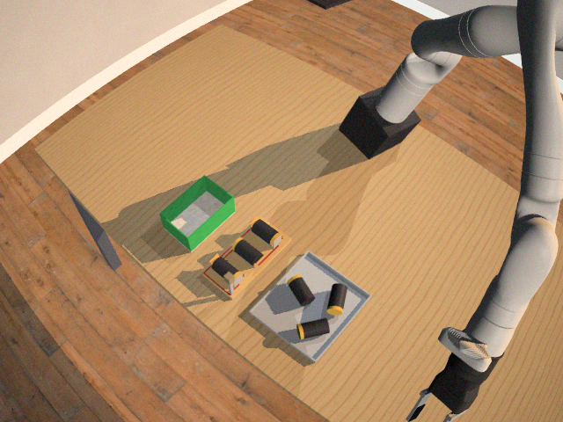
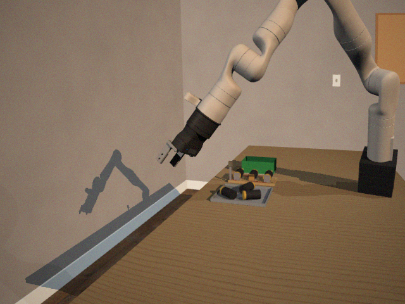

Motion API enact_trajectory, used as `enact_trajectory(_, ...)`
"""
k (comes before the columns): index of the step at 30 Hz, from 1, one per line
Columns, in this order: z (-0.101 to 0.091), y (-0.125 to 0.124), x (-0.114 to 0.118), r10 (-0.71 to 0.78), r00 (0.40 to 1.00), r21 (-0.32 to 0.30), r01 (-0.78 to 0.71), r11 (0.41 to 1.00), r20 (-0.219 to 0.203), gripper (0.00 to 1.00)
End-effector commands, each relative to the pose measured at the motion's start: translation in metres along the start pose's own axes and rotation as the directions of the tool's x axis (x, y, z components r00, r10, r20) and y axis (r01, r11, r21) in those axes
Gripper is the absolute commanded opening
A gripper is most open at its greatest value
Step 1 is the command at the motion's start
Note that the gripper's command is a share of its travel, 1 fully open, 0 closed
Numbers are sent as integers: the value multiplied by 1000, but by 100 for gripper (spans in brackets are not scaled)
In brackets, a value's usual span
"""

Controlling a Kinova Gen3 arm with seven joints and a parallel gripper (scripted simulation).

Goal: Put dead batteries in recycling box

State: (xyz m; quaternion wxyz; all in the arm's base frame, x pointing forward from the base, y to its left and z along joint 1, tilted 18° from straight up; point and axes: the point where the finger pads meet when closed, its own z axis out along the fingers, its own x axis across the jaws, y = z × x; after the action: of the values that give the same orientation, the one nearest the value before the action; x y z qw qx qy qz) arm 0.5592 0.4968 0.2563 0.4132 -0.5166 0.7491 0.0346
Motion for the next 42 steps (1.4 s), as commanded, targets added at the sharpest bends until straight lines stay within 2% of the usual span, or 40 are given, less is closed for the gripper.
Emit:
enact_trajectory(1, -1, -1, -1, 0, 1000, 2, 0, 1000, 2, 100)
enact_trajectory(19, -1, -1, -1, 1, 1000, 2, -1, 1000, 2, 100)
enact_trajectory(25, 2, -9, 12, 19, 1000, 6, -19, 1000, -18, 100)
enact_trajectory(29, 7, -24, 38, 57, 997, 15, -56, 998, -59, 100)
enact_trajectory(32, 11, -40, 68, 103, 989, 25, -101, 995, -105, 100)
enact_trajectory(34, 11, -40, 68, 103, 989, 25, -101, 995, -105, 100)
enact_trajectory(37, 15, -59, 109, 164, 973, 40, -160, 986, -164, 100)
enact_trajectory(41, 14, -84, 174, 265, 930, 64, -257, 964, -253, 100)
enact_trajectory(42, 14, -84, 175, 265, 930, 64, -257, 964, -253, 100)
